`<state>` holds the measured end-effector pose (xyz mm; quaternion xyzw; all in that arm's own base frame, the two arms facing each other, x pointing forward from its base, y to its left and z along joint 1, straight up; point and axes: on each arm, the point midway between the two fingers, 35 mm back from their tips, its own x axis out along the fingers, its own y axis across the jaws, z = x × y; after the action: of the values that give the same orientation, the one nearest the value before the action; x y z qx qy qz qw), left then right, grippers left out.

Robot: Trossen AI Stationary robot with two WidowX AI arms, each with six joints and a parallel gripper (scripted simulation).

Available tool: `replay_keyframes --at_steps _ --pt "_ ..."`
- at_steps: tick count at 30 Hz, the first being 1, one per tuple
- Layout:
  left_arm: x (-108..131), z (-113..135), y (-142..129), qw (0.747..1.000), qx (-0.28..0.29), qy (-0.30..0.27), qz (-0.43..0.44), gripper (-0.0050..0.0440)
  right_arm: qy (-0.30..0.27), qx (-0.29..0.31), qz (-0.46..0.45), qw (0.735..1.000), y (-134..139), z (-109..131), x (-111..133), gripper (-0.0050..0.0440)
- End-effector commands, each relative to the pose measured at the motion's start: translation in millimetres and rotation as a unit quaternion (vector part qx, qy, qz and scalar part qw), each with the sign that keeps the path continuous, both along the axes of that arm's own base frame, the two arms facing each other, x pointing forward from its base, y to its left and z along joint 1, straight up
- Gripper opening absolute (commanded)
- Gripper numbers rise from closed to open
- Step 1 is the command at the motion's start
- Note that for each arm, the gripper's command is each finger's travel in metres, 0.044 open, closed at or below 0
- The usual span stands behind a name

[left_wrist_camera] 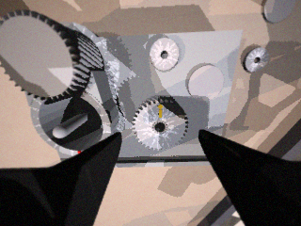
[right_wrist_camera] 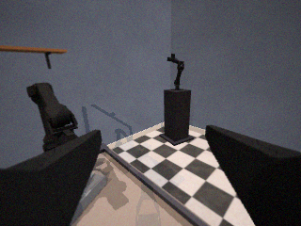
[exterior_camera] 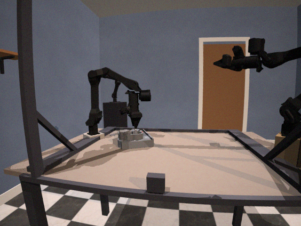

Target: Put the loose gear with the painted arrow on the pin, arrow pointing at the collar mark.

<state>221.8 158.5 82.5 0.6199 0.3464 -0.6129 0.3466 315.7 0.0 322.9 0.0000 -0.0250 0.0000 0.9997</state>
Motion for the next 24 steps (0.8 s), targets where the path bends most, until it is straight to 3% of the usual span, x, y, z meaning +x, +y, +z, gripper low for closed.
replay_keyframes --at_steps 1,24 --pt "-0.8 -5.9 0.0 1.000 0.001 0.000 0.000 0.0375 -0.010 0.000 0.000 1.000 0.0 8.0 -1.5 0.0400" --pt "-1.7 -35.2 -0.1 1.000 0.000 0.003 -0.002 0.0375 -0.010 0.000 0.000 1.000 0.0 8.0 -1.5 0.0400"
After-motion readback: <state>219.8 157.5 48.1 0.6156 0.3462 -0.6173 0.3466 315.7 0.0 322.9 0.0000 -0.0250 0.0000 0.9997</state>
